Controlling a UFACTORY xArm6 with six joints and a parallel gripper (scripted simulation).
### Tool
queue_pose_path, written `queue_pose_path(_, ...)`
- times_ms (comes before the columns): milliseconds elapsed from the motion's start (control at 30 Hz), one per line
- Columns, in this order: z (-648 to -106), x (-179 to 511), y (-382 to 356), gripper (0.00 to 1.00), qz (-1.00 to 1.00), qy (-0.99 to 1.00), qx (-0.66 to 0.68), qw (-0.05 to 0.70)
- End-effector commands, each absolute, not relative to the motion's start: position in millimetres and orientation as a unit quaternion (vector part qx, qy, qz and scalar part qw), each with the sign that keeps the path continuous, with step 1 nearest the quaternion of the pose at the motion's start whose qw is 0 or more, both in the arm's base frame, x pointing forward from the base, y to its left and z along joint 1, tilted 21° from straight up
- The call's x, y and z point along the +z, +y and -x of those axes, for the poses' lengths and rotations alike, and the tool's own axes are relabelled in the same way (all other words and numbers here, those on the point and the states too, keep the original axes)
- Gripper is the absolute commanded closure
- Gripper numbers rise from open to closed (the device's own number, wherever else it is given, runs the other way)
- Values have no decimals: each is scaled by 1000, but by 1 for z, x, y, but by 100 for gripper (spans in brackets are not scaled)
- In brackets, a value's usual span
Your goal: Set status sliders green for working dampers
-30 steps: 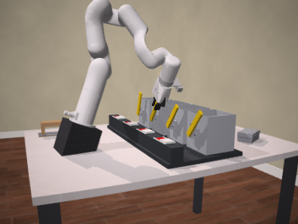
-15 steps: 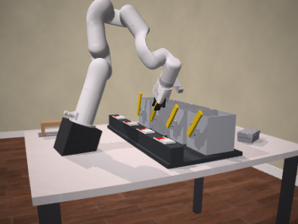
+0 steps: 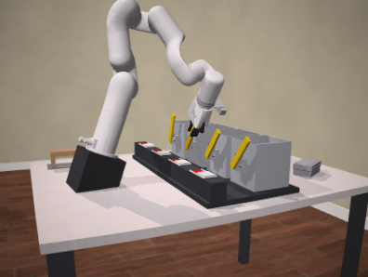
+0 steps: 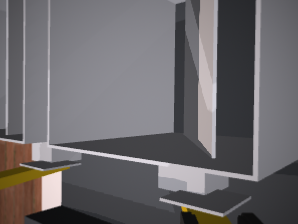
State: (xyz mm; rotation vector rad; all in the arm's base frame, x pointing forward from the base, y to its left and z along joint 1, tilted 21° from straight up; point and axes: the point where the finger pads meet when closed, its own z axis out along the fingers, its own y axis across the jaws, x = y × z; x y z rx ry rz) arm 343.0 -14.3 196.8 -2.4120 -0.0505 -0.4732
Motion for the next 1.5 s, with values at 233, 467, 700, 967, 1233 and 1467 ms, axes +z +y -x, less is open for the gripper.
queue_pose_path(233, -344, 198, -15, 69, 924, -20, -183, 334)
queue_pose_path(467, -344, 198, -15, 61, 924, -20, -183, 334)
queue_pose_path(700, -344, 198, -15, 61, 924, -20, -183, 334)
queue_pose_path(967, -343, 199, -16, 61, 924, -20, -183, 334)
queue_pose_path(1233, -337, 212, -27, 61, 924, -20, -183, 334)
queue_pose_path(1467, -330, 228, -41, 61, 924, -20, -183, 334)
